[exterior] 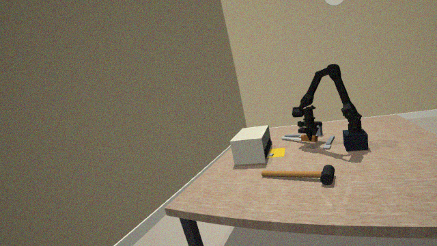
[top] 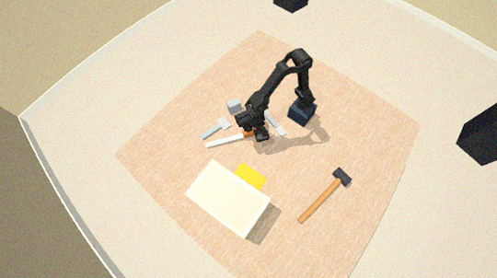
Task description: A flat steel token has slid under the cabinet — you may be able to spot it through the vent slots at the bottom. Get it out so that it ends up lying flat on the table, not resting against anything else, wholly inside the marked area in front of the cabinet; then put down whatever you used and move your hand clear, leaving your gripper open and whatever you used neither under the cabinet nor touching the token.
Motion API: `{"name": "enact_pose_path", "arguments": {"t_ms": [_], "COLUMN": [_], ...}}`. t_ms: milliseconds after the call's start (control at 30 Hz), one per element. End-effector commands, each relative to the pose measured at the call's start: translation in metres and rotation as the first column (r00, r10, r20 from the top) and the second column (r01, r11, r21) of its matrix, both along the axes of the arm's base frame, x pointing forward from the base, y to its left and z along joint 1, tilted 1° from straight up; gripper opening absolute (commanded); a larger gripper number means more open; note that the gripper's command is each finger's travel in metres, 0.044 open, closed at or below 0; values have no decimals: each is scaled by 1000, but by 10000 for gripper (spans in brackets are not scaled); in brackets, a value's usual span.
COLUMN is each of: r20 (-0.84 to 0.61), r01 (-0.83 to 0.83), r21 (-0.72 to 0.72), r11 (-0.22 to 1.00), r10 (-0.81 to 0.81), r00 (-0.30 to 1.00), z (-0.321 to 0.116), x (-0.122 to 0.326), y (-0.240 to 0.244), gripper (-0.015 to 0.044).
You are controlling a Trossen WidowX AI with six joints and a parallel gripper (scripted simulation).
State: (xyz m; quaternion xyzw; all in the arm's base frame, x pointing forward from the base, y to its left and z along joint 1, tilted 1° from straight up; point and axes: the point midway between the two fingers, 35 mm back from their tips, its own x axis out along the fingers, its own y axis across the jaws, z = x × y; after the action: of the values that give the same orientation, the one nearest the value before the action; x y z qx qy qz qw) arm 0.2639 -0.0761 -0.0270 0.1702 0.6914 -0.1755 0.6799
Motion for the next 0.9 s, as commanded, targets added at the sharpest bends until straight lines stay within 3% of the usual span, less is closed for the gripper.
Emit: {"name": "enact_pose_path", "arguments": {"t_ms": [0,867], "r20": [18,18], "r01": [3,3], "r21": [-4,-1], "r11": [1000,1000], "r10": [-3,-3], "r00": [1000,1000], "z": [3,3], "x": [3,0], "y": [4,33], "gripper": [0,0]}}
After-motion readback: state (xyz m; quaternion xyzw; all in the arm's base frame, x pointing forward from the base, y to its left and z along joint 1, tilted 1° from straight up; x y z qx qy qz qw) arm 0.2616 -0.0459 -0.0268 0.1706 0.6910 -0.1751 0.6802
